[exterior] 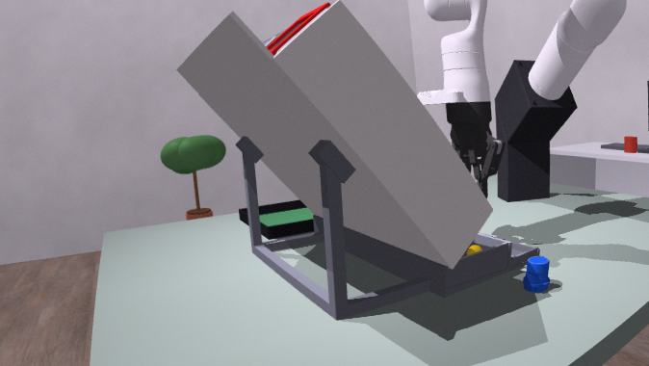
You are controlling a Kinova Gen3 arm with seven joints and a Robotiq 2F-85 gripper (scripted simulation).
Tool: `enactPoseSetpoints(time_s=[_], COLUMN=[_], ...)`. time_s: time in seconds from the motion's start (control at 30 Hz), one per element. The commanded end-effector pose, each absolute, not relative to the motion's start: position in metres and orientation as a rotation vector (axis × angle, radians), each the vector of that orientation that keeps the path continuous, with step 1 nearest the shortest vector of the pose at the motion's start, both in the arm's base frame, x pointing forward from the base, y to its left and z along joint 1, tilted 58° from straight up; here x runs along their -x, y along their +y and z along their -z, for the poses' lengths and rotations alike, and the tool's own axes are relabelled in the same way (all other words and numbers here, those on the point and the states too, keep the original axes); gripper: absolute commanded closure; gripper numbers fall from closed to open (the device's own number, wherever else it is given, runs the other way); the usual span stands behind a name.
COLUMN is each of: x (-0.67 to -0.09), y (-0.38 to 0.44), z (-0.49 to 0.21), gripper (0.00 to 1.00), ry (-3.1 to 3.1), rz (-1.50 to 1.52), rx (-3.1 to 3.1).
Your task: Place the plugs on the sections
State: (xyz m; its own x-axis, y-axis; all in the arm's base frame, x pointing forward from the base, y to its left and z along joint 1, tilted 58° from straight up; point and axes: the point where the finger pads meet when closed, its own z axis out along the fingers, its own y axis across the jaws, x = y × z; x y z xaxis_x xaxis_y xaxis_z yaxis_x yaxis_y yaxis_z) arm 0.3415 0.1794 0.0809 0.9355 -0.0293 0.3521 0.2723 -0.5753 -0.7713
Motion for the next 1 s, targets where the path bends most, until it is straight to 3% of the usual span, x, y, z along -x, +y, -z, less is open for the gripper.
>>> enactPoseSetpoints(time_s=[0.0, 0.97], x=[-0.341, -0.353], y=[0.181, 0.221], z=[-0.08, -0.055], gripper=[1.0, 1.0], ry=[-0.165, -0.164], rz=[0.42, 0.416], rx=[2.152, 2.152])
